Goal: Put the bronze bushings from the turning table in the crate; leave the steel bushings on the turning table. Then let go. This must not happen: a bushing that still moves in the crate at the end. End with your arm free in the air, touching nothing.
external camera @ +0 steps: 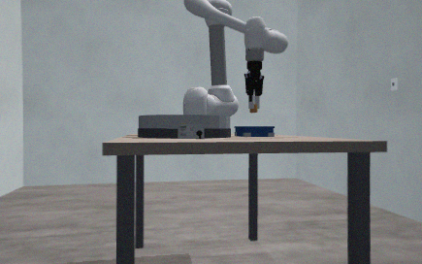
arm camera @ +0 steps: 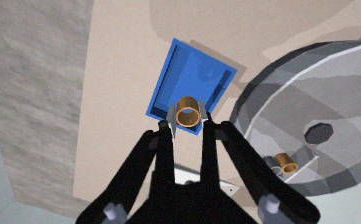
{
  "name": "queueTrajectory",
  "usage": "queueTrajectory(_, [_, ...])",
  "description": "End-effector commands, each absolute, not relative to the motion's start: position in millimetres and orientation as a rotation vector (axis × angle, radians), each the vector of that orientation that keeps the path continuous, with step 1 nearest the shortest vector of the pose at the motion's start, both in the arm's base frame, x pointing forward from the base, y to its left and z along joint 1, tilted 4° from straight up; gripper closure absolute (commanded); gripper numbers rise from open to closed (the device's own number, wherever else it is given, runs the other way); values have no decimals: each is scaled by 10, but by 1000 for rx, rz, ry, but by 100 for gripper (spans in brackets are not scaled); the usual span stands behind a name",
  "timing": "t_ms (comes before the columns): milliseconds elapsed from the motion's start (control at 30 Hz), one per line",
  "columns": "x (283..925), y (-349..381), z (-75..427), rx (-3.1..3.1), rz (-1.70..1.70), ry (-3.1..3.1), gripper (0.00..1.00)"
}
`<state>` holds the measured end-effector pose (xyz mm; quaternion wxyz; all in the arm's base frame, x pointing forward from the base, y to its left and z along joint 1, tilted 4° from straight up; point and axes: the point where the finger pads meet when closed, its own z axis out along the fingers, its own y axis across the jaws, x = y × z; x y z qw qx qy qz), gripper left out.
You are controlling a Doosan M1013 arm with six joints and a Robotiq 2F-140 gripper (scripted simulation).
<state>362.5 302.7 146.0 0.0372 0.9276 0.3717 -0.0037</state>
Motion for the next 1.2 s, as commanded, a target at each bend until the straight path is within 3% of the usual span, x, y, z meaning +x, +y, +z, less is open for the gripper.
queueTrajectory(0, [3673,3073,1475,2850,1,1136,100])
queueTrajectory(1167, [3677,3063,1319,2850,1,1136,100])
